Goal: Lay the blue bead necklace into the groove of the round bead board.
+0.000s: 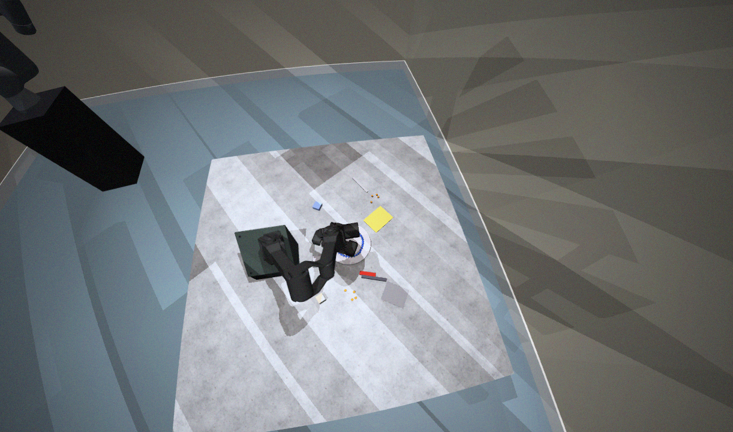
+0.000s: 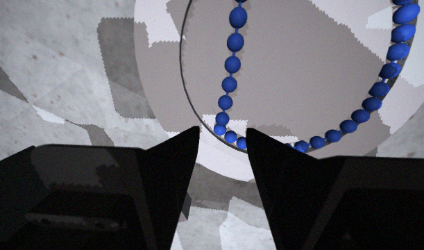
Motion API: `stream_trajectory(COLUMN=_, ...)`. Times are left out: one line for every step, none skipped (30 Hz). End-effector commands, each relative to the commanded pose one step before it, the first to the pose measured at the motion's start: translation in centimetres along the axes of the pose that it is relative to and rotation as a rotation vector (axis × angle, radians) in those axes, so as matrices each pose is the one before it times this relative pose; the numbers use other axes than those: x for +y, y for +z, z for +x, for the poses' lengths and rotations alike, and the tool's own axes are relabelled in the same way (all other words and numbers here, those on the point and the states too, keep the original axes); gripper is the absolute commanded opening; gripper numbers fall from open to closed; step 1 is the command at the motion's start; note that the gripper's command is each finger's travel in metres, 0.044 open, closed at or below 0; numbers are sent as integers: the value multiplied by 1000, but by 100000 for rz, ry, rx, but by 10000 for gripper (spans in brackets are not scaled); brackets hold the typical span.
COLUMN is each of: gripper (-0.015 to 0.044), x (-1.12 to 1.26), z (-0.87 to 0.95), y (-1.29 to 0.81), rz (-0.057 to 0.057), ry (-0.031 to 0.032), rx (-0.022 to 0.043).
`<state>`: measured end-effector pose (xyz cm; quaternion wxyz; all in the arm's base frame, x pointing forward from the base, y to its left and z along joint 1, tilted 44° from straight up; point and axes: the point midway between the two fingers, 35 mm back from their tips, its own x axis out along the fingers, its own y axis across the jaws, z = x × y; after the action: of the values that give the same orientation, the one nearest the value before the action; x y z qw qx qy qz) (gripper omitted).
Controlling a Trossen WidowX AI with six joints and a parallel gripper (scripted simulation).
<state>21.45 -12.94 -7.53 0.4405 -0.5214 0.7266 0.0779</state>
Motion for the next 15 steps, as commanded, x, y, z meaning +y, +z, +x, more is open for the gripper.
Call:
stream_trajectory(gripper=263, x=-22, z=-26, y=3, rz=84, ry=-20, rx=-9)
stream_trajectory(gripper=289, x=0, z=0, y=0, rz=0, ry=0, rx=0)
stream_trajectory(gripper=315, x=0, z=0, y=0, rz=0, ry=0, rx=0)
stream_trajectory(gripper=341, x=13, z=-39, y=-6, rz=-59, ry=19, rx=54)
stream_trajectory(gripper=368, x=40, z=-118, y=-18, rz=-178, ry=56, rx=164)
stream_trajectory(gripper=394, x=59, z=-178, y=-30, rz=-267, ry=79, rx=249)
stream_trajectory(gripper=420, x=40, z=-118, y=-21, rz=-178, ry=49, rx=169)
stream_trajectory(gripper=440, x=49, z=306, y=35, rz=-53, ry=370, rx=-253)
stream_trajectory(gripper=440, x=0, z=-147, y=2, rz=-3, ry=-154, rx=132)
stream_trajectory(gripper=440, x=0, z=-147, y=1, rz=-3, ry=-158, rx=132)
stream_trajectory(gripper=440, x=0, z=-49, y=0, rz=-1, ry=-53, rx=44)
stream_trajectory(gripper=440, x=0, z=0, y=0, rz=0, ry=0, rx=0)
stream_trajectory(gripper=440, x=0, z=0, y=0, rz=0, ry=0, rx=0)
stream_trajectory(gripper=440, x=0, z=0, y=0, rz=0, ry=0, rx=0)
stream_trajectory(gripper=440, x=0, z=0, y=0, rz=0, ry=0, rx=0)
